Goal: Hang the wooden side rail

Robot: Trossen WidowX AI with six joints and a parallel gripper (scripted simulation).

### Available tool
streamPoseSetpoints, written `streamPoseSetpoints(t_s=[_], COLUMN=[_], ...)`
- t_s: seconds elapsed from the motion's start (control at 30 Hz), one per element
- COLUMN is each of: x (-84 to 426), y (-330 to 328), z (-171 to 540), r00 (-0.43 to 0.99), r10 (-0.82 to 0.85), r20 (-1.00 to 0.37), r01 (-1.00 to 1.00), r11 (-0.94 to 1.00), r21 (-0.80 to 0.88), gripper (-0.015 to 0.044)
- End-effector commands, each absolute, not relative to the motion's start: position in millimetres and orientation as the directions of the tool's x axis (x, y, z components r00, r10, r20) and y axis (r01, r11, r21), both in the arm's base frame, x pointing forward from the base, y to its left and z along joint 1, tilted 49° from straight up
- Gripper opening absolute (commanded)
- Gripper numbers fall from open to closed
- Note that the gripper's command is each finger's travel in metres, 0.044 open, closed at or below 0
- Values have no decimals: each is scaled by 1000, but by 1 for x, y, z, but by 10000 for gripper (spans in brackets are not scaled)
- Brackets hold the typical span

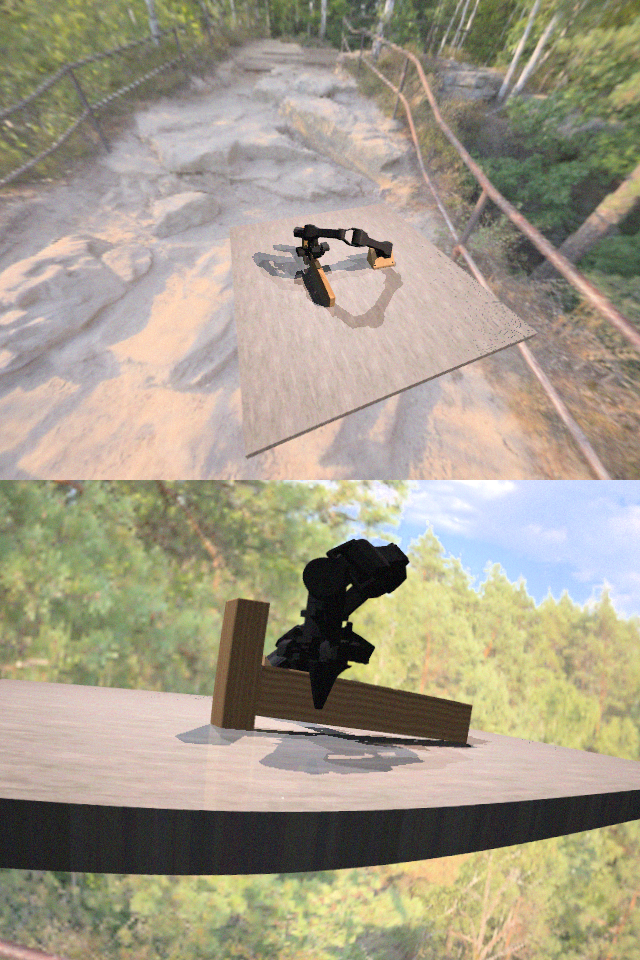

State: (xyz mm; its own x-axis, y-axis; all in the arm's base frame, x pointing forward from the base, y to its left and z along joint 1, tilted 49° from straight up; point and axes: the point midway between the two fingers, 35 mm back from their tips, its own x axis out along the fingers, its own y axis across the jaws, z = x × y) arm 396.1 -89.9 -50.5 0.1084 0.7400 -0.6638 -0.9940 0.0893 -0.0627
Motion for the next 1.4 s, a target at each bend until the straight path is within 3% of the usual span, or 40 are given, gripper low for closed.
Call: streamPoseSetpoints(t_s=[0.0,1.37], x=[395,395], y=[-95,-97], z=[-50,-54], r00=[115,115], r10=[736,736], r20=[-667,-667], r01=[-993,-993], r11=[96,96], r21=[-65,-65], gripper=[0,0])
